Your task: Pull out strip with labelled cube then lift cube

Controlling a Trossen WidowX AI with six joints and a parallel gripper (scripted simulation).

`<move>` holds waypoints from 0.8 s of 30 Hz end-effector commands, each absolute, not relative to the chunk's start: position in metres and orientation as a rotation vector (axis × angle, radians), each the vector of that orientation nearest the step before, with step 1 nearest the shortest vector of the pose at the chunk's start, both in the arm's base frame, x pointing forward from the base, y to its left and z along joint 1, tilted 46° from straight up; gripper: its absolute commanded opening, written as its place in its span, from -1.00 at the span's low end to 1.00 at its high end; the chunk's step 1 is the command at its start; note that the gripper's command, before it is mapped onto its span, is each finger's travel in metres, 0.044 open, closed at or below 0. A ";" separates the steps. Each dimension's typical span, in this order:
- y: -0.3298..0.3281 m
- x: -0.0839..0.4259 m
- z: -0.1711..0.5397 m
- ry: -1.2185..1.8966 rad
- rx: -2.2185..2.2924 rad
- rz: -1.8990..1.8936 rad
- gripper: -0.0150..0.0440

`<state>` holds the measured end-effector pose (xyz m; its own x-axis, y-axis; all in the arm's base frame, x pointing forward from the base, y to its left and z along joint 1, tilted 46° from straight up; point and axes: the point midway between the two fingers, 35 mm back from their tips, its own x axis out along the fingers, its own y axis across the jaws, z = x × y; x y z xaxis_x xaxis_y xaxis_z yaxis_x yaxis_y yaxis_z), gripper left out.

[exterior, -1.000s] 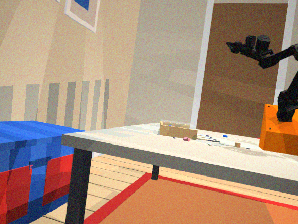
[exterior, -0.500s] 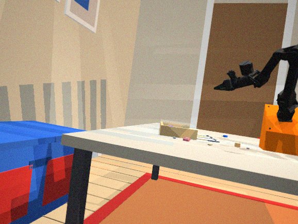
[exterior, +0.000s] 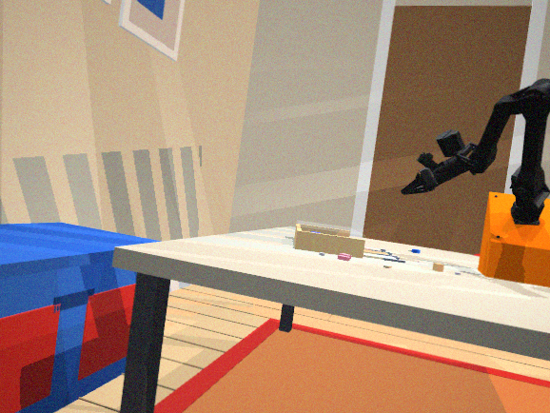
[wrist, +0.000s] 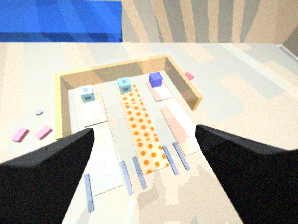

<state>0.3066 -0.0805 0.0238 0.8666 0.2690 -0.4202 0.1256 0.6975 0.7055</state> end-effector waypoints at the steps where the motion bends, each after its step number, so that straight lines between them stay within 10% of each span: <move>1: -0.081 0.315 0.014 0.578 0.737 0.085 0.60; 13: -0.063 0.370 -0.047 1.021 0.591 0.343 -0.47; 24: -0.028 0.387 -0.067 1.319 0.512 0.668 -0.49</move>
<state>0.3680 -0.0585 -0.0503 0.4562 0.5491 -0.7003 0.0107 0.7835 0.6213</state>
